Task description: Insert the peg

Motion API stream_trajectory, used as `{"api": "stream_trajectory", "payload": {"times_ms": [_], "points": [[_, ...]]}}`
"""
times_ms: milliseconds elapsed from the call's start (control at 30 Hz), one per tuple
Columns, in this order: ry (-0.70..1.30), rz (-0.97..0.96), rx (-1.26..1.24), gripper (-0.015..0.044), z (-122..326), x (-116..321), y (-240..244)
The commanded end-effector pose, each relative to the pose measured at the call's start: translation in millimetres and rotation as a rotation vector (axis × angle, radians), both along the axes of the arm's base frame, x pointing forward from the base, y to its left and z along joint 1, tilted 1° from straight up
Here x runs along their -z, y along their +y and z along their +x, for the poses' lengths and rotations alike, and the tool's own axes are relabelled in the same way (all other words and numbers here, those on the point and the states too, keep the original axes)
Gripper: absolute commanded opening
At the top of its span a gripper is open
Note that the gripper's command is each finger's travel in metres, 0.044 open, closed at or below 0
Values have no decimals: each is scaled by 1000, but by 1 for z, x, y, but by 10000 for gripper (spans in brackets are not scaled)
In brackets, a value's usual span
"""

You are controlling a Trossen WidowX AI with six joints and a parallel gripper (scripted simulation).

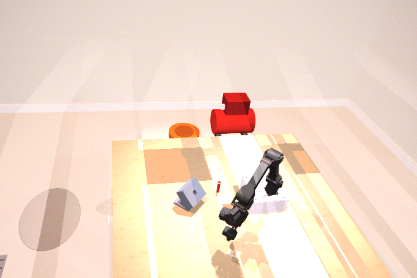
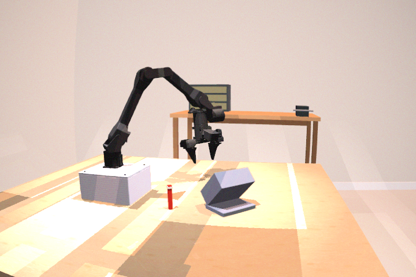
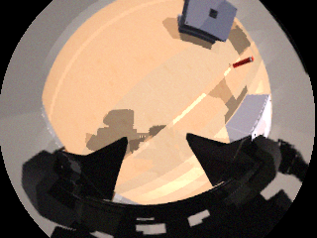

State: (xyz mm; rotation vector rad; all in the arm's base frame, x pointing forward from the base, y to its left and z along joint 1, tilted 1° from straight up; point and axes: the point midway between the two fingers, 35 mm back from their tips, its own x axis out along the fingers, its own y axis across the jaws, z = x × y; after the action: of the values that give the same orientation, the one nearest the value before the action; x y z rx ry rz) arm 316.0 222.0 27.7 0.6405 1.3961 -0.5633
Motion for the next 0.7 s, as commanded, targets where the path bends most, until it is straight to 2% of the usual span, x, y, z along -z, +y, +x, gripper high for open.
{"api": "stream_trajectory", "payload": {"times_ms": [0, 667], "points": [[7, 7, 87, 440, 7, -2, -18], [28, 26, 491, 440, 28, -6, -106]]}}
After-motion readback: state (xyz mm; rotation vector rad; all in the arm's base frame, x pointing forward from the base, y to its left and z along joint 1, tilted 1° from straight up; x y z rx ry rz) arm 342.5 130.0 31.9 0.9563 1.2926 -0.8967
